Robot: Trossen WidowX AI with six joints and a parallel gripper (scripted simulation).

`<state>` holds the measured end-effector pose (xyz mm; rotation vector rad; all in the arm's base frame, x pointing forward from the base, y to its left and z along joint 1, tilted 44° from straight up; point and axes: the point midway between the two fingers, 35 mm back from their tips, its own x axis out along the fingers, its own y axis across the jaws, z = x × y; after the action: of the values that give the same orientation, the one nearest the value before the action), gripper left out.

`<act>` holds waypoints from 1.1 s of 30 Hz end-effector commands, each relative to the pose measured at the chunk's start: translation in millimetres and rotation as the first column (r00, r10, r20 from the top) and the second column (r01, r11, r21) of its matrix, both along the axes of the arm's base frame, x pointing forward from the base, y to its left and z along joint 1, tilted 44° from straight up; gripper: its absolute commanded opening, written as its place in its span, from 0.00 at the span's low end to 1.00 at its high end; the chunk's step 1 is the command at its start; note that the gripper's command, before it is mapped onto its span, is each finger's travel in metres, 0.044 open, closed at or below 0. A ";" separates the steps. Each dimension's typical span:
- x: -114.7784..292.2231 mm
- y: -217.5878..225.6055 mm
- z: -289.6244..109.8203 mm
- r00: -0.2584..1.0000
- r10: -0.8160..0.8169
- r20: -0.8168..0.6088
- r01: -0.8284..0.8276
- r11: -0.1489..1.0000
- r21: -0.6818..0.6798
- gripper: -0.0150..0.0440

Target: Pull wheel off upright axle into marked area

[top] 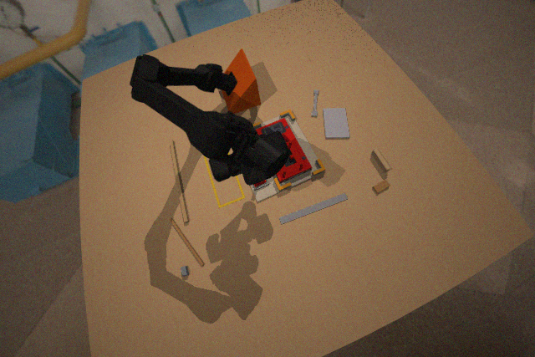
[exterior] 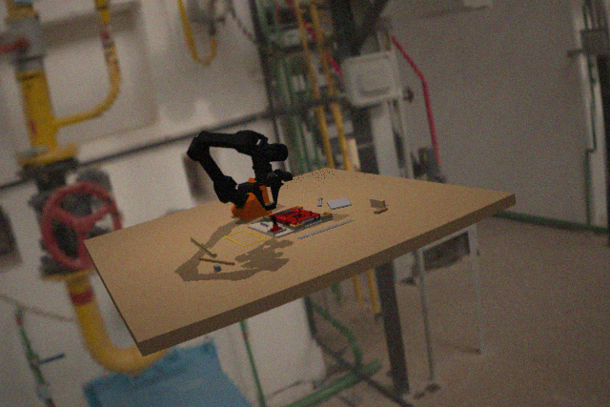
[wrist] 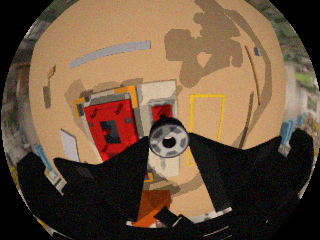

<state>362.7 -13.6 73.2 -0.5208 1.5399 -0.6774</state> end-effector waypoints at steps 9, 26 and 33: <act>-14.6 -15.3 26.3 1.000 0.002 0.003 -0.002 1.000 0.003 0.25; -63.1 -55.6 76.2 1.000 0.001 0.006 -0.001 1.000 0.002 0.25; -64.2 -62.1 70.2 1.000 0.001 0.006 -0.001 1.000 0.002 0.25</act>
<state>301.3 -70.5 147.3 -0.5084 1.5286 -0.6761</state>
